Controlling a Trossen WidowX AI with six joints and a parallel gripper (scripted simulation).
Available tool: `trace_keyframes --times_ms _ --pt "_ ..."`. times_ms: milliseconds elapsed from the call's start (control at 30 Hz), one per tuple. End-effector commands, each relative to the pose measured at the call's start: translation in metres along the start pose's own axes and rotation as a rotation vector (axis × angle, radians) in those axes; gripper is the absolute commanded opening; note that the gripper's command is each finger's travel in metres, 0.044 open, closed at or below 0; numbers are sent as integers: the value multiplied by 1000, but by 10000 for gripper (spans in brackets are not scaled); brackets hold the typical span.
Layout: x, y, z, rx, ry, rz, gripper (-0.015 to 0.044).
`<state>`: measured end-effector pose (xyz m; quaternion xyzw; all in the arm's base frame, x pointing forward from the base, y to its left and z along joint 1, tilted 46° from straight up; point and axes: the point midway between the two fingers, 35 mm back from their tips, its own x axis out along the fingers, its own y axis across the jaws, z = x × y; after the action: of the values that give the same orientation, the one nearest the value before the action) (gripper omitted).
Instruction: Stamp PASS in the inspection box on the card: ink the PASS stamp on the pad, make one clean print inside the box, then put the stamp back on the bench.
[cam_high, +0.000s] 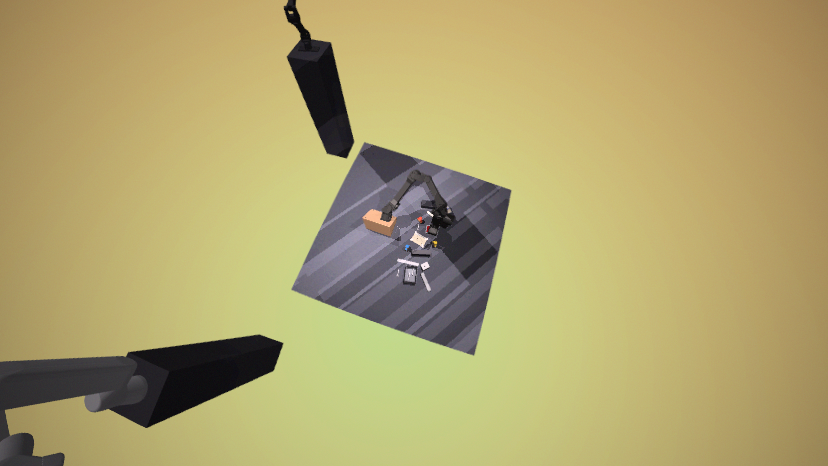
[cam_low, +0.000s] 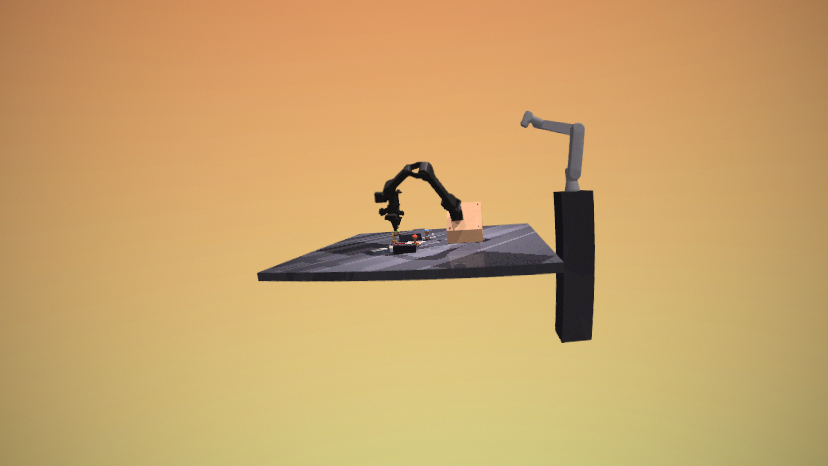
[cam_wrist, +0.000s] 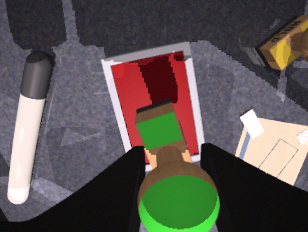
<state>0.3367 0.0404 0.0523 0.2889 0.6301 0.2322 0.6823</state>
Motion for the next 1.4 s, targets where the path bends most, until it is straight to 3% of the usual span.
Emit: trace_keyframes --times_ms 0,1367 --pt "4 1 -1 3 2 3 0" --pt "31 2 -1 1 1 2 0"
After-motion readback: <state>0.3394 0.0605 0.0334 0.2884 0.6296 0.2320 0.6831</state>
